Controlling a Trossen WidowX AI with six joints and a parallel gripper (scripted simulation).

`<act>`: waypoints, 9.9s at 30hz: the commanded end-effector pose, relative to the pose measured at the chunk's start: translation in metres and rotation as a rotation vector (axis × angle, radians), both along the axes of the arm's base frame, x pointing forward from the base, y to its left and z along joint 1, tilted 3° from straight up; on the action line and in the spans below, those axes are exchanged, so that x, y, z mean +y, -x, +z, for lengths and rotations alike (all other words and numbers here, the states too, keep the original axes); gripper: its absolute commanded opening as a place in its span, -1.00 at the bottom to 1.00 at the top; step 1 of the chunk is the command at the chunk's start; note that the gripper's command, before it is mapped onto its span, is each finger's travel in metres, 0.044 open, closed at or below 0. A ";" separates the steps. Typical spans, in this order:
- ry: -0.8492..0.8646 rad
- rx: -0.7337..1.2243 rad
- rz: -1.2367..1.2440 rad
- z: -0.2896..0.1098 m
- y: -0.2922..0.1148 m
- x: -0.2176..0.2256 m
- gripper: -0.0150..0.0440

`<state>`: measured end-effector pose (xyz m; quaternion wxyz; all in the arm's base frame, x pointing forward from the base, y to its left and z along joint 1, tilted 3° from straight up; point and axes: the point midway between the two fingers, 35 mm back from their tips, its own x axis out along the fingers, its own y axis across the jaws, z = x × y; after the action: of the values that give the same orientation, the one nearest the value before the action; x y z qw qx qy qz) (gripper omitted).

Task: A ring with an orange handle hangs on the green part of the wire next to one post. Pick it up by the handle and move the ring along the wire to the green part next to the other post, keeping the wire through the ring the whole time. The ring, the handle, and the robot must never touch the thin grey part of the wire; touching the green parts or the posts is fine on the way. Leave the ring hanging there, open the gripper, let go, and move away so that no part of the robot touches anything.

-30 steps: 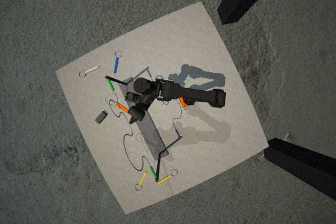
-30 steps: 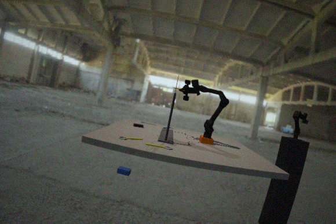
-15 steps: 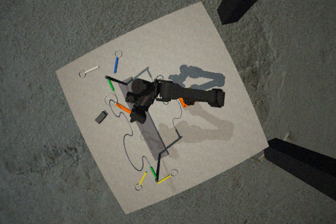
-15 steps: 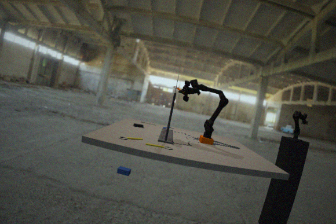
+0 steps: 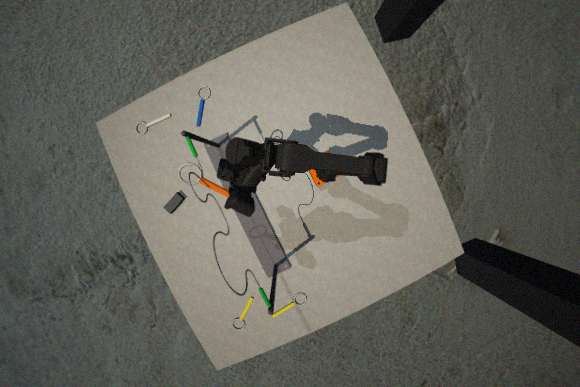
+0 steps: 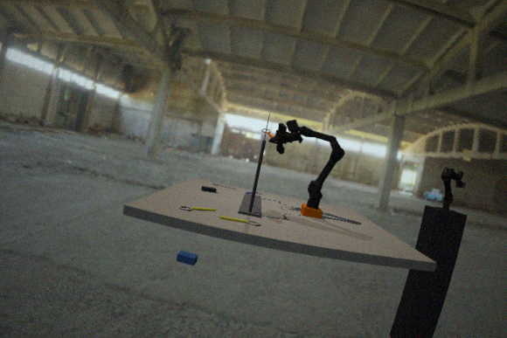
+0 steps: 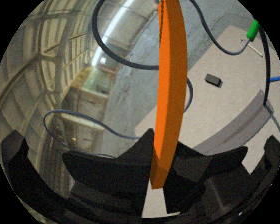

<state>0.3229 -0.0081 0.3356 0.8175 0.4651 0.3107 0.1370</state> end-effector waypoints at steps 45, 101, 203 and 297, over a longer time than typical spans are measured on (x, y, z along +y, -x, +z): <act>1.100 -0.183 0.045 -0.035 -0.009 -0.065 -1.00; 2.466 -0.403 0.109 0.027 -0.022 -0.134 -1.00; 1.545 -0.250 0.067 -0.146 -0.005 -0.070 -1.00; 0.262 -0.051 0.004 -0.114 0.028 0.150 -1.00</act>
<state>0.2941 0.1354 0.2112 0.8865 0.3282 0.3109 0.0990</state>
